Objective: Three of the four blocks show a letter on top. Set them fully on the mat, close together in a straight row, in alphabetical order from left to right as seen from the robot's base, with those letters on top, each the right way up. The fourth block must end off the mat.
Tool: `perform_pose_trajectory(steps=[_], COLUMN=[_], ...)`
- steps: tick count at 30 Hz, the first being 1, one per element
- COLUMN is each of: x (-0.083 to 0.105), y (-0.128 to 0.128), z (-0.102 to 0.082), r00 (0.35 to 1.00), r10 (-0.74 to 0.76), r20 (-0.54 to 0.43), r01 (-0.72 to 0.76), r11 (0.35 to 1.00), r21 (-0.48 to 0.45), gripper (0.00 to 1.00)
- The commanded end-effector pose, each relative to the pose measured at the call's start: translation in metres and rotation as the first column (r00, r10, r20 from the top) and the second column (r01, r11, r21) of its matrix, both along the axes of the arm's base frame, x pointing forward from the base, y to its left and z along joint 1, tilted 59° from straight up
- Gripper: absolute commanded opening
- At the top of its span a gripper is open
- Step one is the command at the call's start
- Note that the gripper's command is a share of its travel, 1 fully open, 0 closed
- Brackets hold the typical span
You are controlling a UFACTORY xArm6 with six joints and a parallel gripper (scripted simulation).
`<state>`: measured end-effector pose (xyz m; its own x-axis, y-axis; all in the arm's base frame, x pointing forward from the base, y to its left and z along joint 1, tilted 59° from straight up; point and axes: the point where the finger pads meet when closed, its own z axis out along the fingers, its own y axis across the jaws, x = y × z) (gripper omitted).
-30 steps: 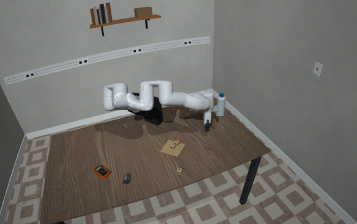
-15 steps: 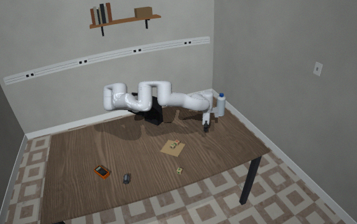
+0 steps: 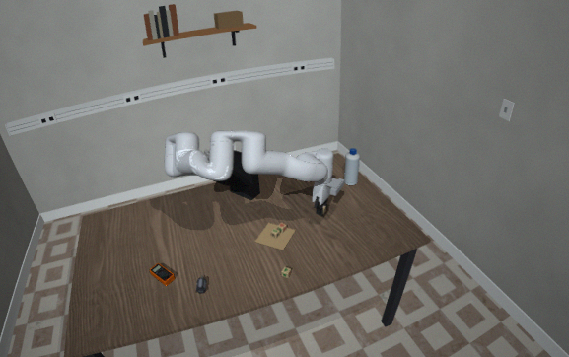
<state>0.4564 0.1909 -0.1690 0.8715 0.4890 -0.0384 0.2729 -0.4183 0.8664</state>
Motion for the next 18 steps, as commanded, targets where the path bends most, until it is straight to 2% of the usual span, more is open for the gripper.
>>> perform_pose_trajectory(steps=[1, 14, 16, 18], x=[0.0, -0.006, -0.006, -0.009], y=[-0.008, -0.036, -0.036, -0.044], z=[0.017, 0.056, 0.056, 0.066], r00=[0.992, 0.912, 0.912, 0.874], r10=[-0.057, -0.246, -0.246, -0.303], r20=[0.109, 0.328, 0.328, 0.381], r01=[0.049, 0.174, 0.174, 0.2], r11=[0.996, 0.956, 0.956, 0.937], r21=[0.071, 0.235, 0.235, 0.286], gripper=[0.28, 0.28, 0.28, 0.28])
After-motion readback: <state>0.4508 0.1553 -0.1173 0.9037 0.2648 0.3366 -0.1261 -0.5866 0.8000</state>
